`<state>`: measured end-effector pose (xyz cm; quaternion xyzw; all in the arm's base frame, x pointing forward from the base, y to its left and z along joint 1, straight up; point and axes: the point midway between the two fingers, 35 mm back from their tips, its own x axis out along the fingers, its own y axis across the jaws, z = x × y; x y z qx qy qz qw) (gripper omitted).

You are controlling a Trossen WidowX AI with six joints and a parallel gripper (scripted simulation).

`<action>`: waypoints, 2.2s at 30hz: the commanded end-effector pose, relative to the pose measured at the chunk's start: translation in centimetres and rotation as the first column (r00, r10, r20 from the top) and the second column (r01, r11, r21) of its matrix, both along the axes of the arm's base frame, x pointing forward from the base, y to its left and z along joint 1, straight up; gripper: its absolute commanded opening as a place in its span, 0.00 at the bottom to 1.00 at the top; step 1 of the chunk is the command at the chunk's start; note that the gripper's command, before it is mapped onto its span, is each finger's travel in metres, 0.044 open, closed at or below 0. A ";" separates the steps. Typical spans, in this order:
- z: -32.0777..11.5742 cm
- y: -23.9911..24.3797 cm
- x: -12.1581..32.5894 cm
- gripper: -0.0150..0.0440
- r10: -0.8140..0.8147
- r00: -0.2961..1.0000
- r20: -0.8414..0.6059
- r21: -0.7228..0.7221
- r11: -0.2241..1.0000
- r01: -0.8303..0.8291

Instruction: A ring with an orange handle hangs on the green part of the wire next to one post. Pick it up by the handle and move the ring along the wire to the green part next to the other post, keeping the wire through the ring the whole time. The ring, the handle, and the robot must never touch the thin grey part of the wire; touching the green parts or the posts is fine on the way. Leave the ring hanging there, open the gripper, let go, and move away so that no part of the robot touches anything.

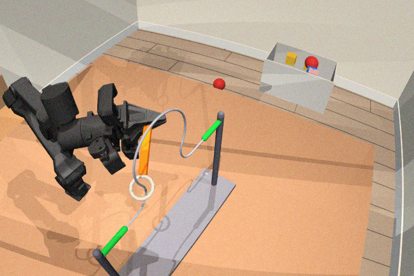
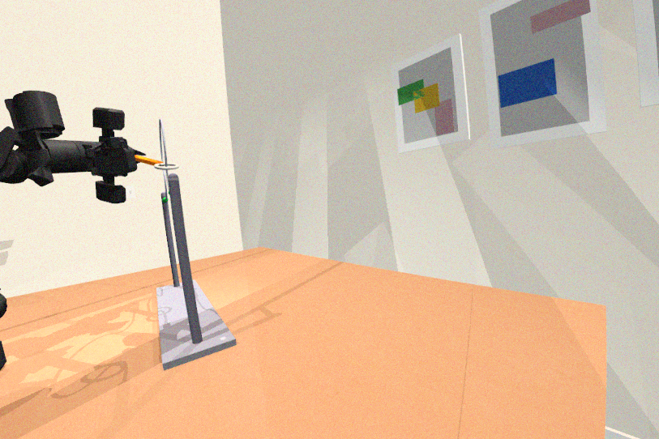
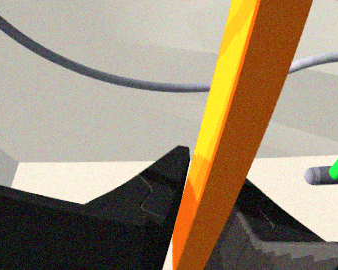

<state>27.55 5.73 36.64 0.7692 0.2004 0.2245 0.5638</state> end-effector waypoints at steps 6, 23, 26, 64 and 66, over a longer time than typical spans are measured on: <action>1.0 -0.2 -0.1 0.00 0.004 1.000 0.006 -0.010 1.000 -0.004; 1.1 -0.2 0.0 0.00 -0.011 1.000 -0.008 -0.079 0.997 0.011; 1.1 -0.1 0.2 0.00 -0.031 0.999 -0.014 -0.092 0.995 0.029; 0.6 0.3 0.9 0.00 -0.091 0.995 -0.033 -0.268 0.960 0.079; 0.6 0.3 0.9 0.00 -0.092 0.995 -0.033 -0.277 0.958 0.079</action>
